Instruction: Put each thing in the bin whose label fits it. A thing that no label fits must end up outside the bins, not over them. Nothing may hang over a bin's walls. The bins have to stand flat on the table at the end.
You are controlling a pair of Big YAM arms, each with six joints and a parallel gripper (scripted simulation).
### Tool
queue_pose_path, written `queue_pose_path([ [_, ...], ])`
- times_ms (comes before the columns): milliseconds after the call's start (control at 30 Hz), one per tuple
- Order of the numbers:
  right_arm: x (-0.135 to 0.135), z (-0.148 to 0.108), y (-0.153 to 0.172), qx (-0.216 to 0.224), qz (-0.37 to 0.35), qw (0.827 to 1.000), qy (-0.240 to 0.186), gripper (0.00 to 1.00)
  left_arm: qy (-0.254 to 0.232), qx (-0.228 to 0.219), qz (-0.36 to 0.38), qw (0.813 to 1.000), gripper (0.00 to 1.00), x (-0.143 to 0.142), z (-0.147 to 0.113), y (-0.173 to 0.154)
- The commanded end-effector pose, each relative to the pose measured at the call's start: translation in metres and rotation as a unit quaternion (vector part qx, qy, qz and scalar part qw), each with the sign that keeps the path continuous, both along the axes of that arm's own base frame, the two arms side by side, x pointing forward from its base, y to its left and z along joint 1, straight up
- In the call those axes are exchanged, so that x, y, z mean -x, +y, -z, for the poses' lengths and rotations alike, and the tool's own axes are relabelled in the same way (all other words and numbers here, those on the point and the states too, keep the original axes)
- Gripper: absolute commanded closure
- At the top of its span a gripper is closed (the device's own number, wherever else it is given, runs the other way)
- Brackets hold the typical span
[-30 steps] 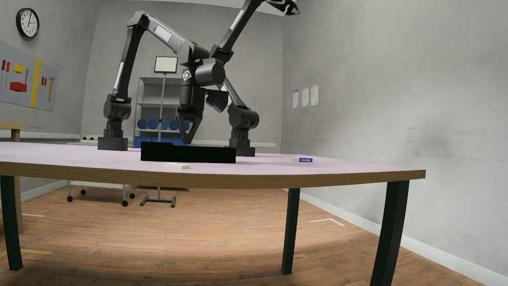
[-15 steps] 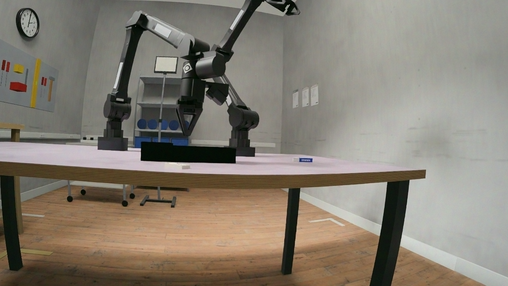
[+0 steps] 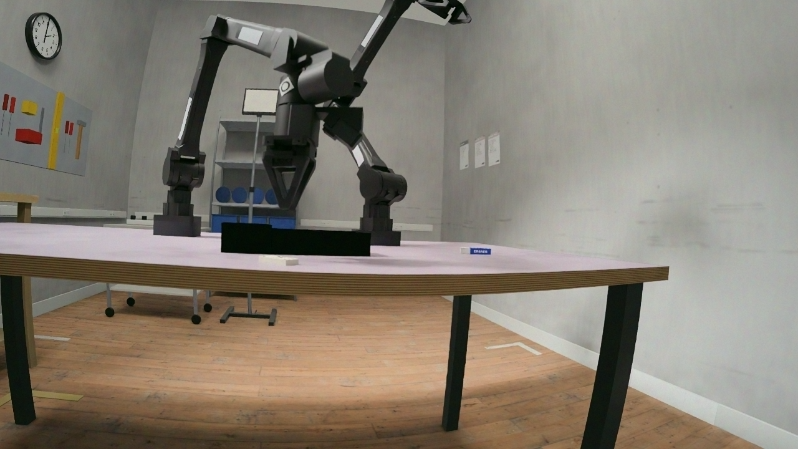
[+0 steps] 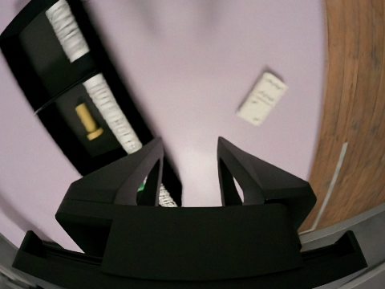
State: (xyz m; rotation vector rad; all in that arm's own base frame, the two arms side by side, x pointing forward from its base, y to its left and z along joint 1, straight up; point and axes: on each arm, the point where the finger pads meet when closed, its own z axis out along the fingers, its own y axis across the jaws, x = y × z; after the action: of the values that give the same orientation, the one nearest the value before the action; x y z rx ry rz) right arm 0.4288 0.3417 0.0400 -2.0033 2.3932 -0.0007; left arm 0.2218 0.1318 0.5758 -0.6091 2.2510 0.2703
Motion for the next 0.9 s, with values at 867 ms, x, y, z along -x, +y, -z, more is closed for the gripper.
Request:
queue_pose_path([
  [867, -0.078, -0.007, -0.003, -0.003, 0.250, 0.968, 0.003, 0.61, -0.027, -0.014, 0.003, 1.000, 0.00, 0.011, -0.027, -0.011],
])
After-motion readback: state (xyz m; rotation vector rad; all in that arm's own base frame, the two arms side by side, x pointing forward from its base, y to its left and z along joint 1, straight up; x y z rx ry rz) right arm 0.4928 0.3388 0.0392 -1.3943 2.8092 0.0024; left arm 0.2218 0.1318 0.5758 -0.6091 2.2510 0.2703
